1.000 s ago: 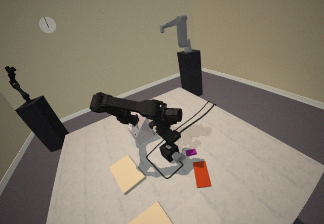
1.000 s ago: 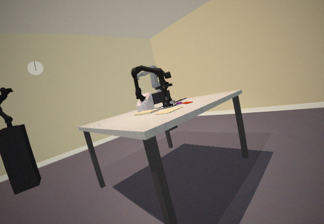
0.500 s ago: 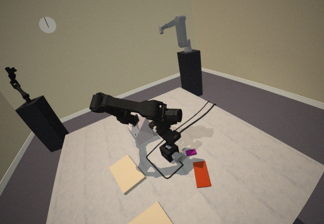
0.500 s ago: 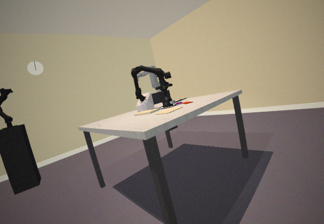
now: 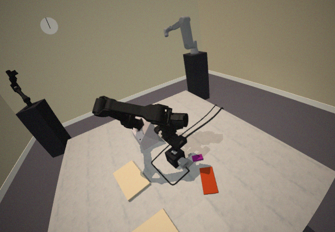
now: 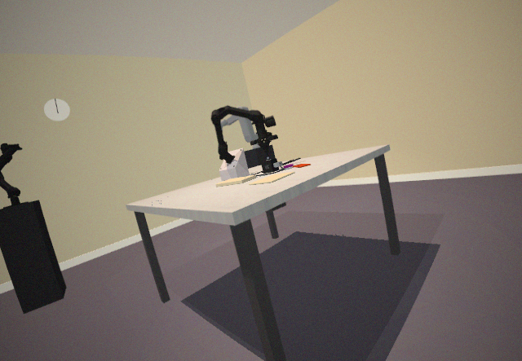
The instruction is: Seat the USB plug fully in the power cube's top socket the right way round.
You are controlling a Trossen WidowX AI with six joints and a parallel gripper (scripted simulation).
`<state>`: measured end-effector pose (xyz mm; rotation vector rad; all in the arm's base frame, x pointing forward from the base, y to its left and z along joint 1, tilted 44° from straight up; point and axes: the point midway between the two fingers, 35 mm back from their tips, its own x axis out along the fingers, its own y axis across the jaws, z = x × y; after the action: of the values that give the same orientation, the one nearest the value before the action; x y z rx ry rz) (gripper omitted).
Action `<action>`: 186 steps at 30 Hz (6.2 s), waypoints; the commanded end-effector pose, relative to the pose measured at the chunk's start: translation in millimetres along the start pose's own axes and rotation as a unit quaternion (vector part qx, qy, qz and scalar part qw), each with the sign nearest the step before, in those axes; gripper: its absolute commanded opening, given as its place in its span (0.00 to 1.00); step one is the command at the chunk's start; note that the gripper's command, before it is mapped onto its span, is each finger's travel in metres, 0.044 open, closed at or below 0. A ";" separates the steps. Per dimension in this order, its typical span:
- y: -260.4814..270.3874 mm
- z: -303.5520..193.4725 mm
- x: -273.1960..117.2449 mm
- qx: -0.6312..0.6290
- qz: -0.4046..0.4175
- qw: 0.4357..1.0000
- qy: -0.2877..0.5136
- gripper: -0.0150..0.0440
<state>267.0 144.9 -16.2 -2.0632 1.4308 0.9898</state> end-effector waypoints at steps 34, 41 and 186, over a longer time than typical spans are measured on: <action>0.4 1.4 4.5 0.000 0.001 1.000 -0.008 0.25; 0.4 1.4 5.4 0.000 0.001 1.000 -0.008 0.25; 0.5 0.2 22.5 0.000 0.001 1.000 -0.007 0.25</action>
<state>269.8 133.5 -32.8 -2.0484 1.4210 1.0093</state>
